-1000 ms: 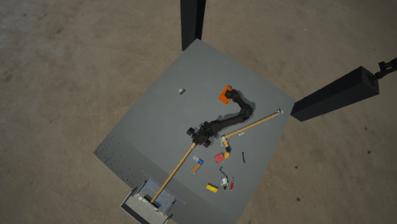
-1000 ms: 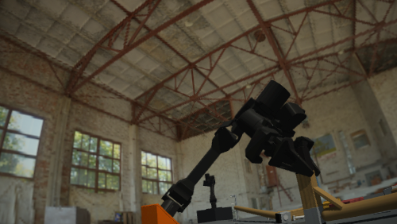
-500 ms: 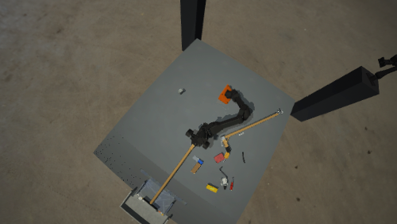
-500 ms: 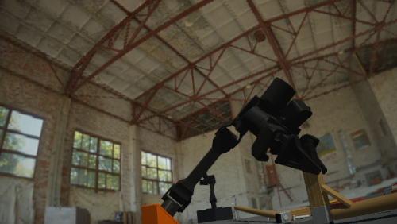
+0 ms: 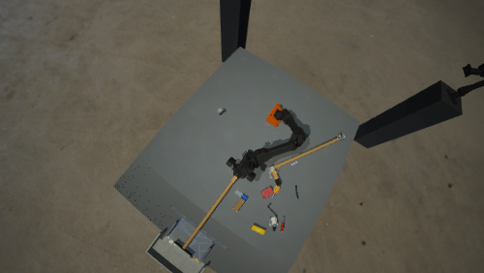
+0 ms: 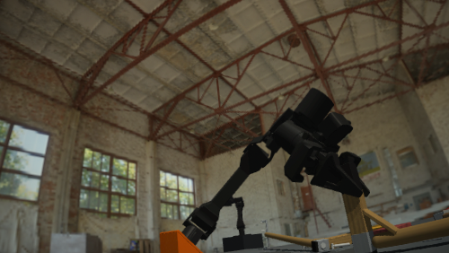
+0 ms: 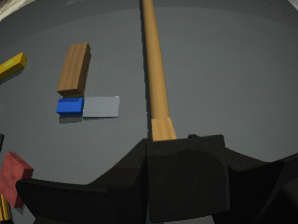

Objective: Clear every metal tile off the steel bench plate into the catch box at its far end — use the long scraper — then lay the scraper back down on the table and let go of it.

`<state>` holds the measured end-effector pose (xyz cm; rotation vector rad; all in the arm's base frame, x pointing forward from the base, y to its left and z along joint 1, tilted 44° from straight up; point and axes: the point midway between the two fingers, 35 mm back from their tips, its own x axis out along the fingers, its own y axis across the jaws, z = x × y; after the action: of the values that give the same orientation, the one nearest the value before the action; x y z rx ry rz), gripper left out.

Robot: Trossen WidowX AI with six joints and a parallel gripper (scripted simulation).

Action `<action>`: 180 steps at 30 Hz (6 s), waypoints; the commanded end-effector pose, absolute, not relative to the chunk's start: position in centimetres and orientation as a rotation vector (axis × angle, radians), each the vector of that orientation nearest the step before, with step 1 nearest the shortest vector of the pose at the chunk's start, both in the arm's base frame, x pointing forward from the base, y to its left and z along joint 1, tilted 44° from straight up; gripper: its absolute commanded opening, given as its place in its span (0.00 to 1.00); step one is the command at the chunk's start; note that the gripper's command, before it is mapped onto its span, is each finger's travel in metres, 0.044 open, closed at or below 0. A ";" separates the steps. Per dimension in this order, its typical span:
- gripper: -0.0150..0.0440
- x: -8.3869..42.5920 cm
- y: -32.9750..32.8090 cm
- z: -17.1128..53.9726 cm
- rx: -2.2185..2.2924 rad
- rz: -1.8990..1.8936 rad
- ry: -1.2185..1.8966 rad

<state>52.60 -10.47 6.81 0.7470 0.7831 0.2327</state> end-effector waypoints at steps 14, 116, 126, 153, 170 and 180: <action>0.25 50.5 -10.8 7.2 0.746 0.228 0.782; 0.25 36.0 -9.1 7.0 0.747 0.219 0.780; 0.25 34.5 -8.7 6.8 0.748 0.219 0.779; 0.25 33.4 -8.0 6.2 0.754 0.218 0.792; 0.25 33.4 -8.0 6.2 0.754 0.219 0.794; 0.25 33.4 -8.0 6.2 0.754 0.219 0.795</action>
<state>33.41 -7.95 6.18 0.7547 0.7953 0.2195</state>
